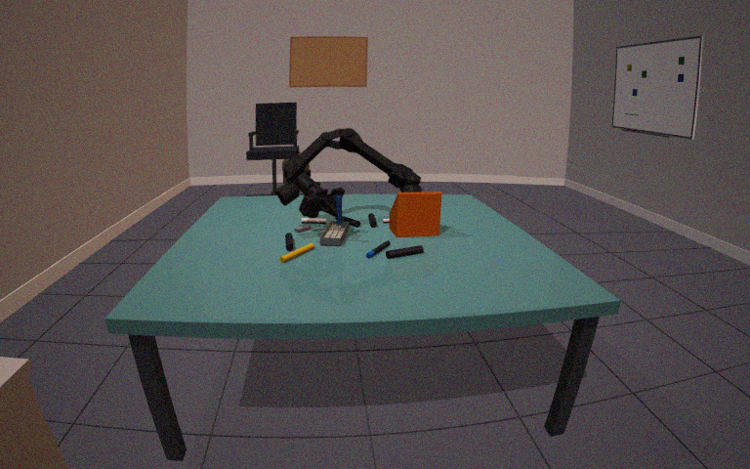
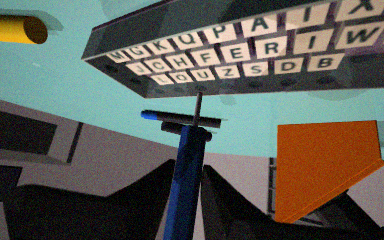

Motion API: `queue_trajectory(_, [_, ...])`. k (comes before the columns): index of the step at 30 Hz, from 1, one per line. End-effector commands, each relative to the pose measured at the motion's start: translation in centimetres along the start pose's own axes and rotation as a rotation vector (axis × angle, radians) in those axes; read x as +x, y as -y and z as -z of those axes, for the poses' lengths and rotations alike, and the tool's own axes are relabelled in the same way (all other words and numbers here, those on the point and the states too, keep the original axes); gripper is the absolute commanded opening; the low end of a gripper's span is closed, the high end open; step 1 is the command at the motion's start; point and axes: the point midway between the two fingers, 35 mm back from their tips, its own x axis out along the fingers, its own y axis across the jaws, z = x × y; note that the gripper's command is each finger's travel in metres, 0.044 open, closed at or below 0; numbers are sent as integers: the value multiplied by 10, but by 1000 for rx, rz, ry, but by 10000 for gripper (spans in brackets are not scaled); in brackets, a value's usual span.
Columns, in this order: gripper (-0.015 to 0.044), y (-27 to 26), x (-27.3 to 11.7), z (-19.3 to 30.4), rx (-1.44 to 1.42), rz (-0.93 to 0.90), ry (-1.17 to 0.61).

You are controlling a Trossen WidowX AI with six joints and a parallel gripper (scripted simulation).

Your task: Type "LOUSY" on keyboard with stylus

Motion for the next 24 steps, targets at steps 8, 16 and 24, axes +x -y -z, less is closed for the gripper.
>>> queue_trajectory(8, [81,-1,3,-5,-7,1,3])
queue_trajectory(16, [81,-1,5,-9,-6,1,4])
queue_trajectory(24, [81,-1,6,-11,-6,1,4])
